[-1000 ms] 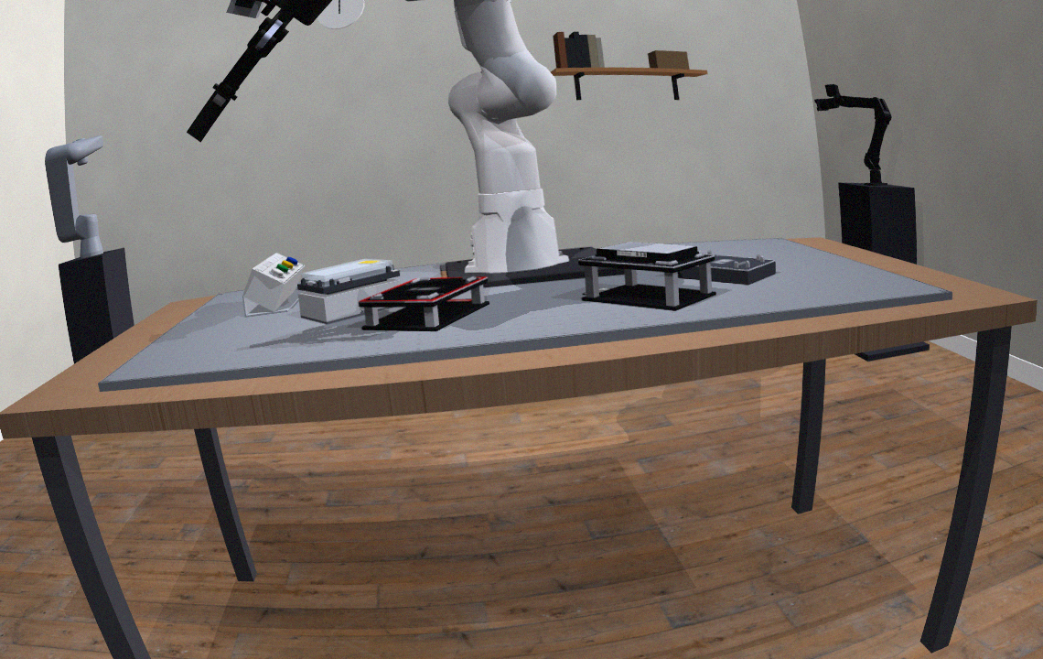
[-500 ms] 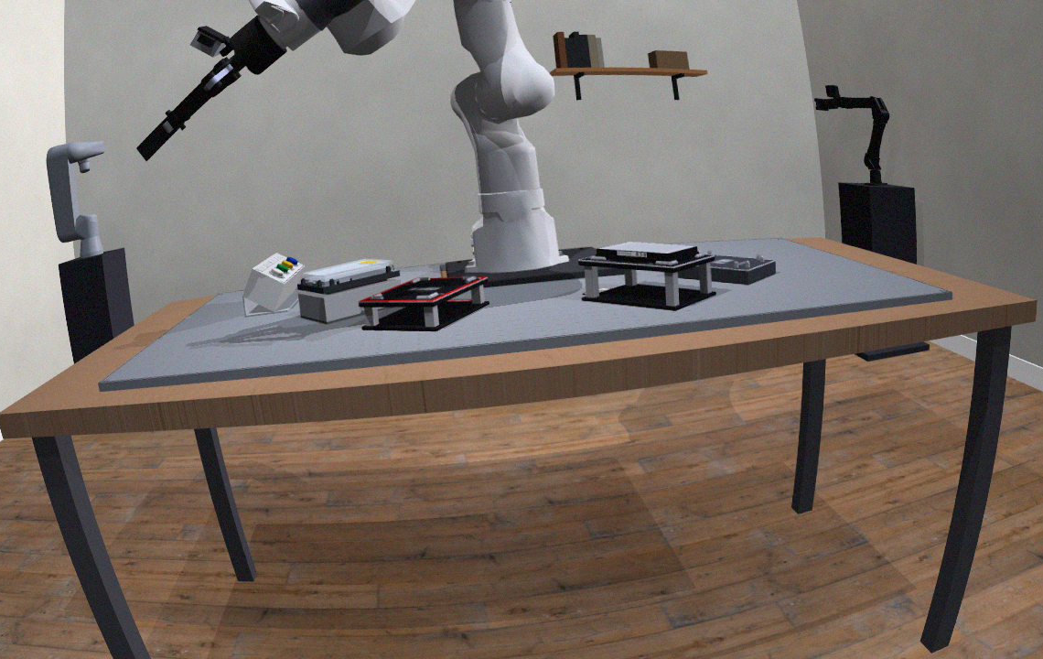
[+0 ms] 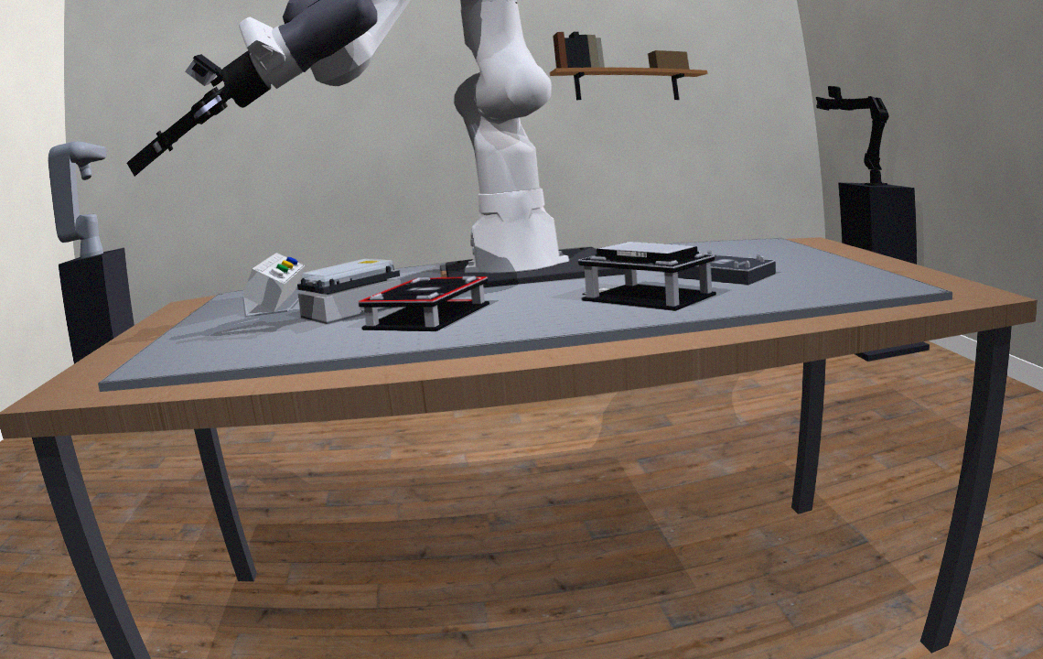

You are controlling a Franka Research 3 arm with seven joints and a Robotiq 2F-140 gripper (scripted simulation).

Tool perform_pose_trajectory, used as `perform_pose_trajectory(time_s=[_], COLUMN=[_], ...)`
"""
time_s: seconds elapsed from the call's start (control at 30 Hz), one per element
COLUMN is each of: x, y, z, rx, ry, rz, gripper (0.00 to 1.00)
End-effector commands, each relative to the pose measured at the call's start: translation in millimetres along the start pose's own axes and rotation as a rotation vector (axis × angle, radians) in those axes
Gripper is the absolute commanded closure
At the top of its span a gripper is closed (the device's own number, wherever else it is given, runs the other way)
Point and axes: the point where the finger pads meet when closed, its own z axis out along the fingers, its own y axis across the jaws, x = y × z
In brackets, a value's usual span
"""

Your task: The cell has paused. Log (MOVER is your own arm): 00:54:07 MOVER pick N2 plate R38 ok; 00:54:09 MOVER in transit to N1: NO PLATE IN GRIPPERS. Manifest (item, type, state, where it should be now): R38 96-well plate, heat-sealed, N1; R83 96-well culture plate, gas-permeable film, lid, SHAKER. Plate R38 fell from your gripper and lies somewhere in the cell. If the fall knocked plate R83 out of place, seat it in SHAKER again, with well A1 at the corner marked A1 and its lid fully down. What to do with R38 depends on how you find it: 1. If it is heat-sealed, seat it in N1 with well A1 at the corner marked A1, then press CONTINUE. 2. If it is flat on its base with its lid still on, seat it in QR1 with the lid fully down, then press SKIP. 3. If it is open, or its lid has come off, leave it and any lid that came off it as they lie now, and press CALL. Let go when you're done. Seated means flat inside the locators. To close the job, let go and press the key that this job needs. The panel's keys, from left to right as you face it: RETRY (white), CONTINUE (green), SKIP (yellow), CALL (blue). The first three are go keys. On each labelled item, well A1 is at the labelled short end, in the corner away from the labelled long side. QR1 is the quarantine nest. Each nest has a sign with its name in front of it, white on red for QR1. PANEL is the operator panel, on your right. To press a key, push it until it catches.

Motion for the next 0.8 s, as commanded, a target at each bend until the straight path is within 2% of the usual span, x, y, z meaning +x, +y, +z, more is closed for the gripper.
perform_pose_trajectory(time_s=[0.0,0.3,0.37,0.77], x=[-7,-42,-42,-101], y=[7,54,54,119], z=[5.0,13.3,13.3,5.2], rx=[0.057,0.093,0.093,0.12], ry=[0.025,-0.013,-0.013,-0.125], rz=[0.079,0.068,0.068,0.077], gripper=[0.9,0.9,0.9,0.9])
